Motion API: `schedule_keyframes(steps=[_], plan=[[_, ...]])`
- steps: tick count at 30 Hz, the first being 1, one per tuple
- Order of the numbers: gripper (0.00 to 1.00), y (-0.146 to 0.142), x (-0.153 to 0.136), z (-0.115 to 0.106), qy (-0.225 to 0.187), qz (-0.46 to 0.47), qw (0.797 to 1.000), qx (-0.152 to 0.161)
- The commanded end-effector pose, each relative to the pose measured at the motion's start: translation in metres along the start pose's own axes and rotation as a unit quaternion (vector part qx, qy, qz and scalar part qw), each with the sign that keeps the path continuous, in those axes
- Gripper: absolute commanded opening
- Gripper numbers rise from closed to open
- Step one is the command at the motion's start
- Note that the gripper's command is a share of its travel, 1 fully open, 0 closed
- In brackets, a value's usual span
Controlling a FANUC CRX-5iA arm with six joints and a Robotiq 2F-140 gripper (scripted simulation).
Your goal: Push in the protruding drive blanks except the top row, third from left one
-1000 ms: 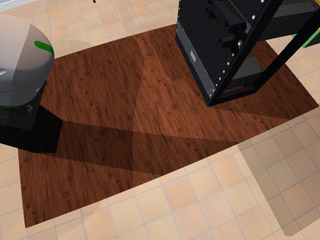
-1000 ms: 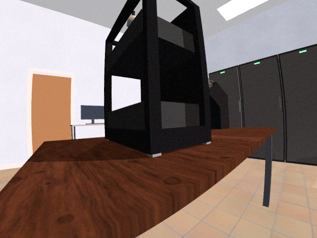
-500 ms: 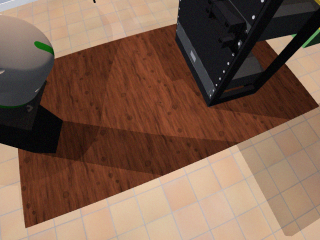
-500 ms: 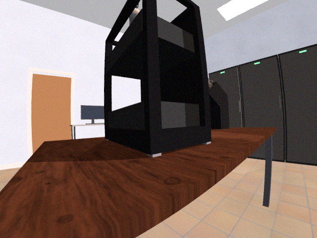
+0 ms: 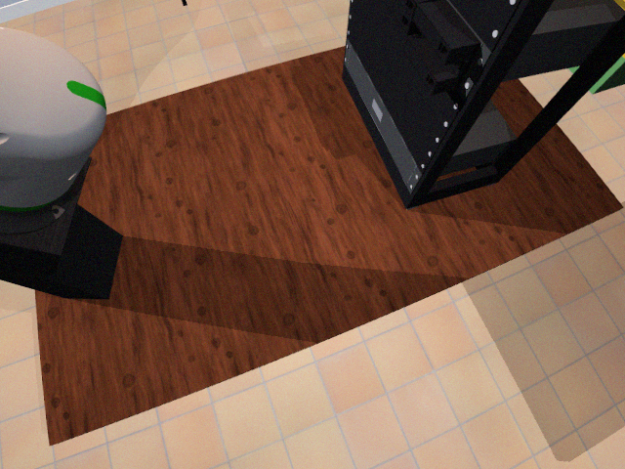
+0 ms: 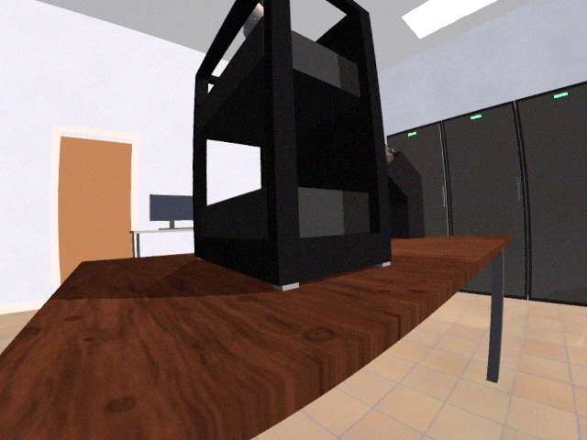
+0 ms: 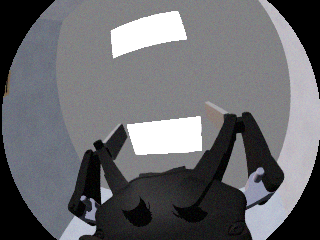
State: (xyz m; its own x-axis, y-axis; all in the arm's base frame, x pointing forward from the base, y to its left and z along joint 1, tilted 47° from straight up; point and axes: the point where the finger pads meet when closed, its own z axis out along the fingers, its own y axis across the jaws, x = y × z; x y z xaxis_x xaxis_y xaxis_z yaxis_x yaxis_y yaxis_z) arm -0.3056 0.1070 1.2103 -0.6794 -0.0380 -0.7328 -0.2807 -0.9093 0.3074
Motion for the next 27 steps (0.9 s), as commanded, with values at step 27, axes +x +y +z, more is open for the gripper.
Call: schedule_keyframes(steps=[27], plan=[[1.0,-0.325,0.032,0.046,0.042,0.036,0.962,0.268]])
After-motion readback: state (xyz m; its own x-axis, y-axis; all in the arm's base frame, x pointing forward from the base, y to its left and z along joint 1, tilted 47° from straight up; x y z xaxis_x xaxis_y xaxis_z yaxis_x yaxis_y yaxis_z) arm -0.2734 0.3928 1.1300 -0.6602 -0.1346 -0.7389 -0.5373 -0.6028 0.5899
